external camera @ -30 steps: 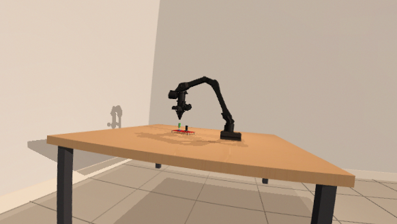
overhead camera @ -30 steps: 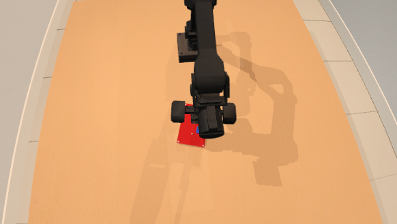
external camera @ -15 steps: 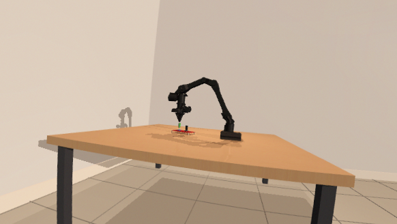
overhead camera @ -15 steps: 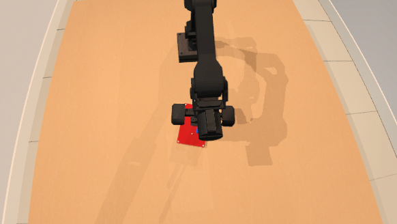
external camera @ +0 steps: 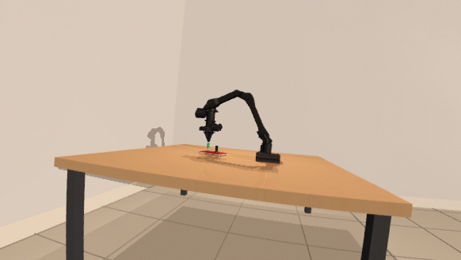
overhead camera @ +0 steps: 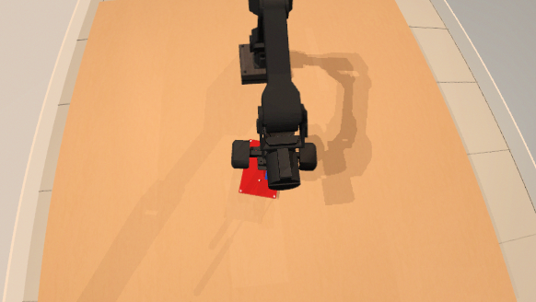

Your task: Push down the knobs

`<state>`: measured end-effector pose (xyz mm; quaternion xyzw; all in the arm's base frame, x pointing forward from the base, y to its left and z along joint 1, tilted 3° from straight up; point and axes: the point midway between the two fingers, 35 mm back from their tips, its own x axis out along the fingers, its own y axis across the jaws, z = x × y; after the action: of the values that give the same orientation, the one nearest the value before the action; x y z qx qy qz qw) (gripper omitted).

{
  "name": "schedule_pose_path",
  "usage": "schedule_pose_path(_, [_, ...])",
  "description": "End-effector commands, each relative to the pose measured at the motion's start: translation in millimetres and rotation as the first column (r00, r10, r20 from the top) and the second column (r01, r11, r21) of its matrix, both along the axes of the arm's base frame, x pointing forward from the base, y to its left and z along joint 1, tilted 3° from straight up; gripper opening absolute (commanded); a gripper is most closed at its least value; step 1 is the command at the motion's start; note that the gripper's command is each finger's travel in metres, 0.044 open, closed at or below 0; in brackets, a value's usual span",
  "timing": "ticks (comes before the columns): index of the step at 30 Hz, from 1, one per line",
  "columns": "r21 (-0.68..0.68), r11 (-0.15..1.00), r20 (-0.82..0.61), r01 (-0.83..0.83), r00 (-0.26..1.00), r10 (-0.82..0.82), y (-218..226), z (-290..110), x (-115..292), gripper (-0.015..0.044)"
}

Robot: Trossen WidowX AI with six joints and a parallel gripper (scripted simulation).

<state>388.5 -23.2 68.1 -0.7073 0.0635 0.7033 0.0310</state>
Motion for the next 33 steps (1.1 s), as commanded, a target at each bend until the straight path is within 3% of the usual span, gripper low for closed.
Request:
schedule_pose_path(1, [0.004,1.000,-0.005,-0.003,1.000,0.003,0.4,-2.2,-1.1,0.0000])
schedule_pose_path(33, [0.004,1.000,-0.005,-0.003,1.000,0.003,0.3,-6.3,-1.1,0.0000])
